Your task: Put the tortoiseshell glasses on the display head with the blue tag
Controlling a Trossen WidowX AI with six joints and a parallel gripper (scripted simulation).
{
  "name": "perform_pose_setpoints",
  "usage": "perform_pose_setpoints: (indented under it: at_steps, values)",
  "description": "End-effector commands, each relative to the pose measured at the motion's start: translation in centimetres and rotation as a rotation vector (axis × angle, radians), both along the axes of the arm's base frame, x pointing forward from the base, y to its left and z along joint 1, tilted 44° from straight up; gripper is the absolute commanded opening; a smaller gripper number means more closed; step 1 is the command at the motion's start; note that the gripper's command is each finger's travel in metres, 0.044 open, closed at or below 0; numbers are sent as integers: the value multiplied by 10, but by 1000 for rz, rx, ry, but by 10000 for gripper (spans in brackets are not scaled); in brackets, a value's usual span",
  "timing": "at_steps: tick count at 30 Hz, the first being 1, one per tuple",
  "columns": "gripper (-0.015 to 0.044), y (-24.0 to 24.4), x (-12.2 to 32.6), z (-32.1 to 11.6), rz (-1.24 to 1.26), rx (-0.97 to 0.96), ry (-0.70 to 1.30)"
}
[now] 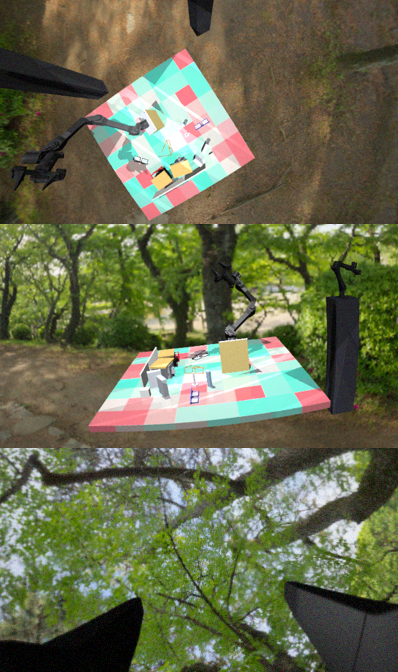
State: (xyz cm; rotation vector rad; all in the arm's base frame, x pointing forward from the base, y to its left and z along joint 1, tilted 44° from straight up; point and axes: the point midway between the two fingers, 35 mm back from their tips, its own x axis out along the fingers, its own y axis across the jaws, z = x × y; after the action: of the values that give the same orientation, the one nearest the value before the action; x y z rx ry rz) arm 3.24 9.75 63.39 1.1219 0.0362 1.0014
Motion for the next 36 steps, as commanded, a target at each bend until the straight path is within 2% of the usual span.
perform_pose_setpoints:
  at_steps: [1, 8, 11, 17, 22, 28, 31, 36]
  values:
    - [426, 0, 0, 0, 0, 0, 0]
    - [440, 0, 0, 0, 0, 0, 0]
    - [361, -2, 19, -6, -32, 16, 58]
    - [204, -12, 97, -30, -157, 26, 219]
    - [200, -19, 168, -63, -272, -14, 346]
    - [200, -28, 253, -123, -424, -112, 519]
    - [200, -20, 272, -163, -387, -178, 628]
    - [200, -26, 313, -218, -474, -283, 750]
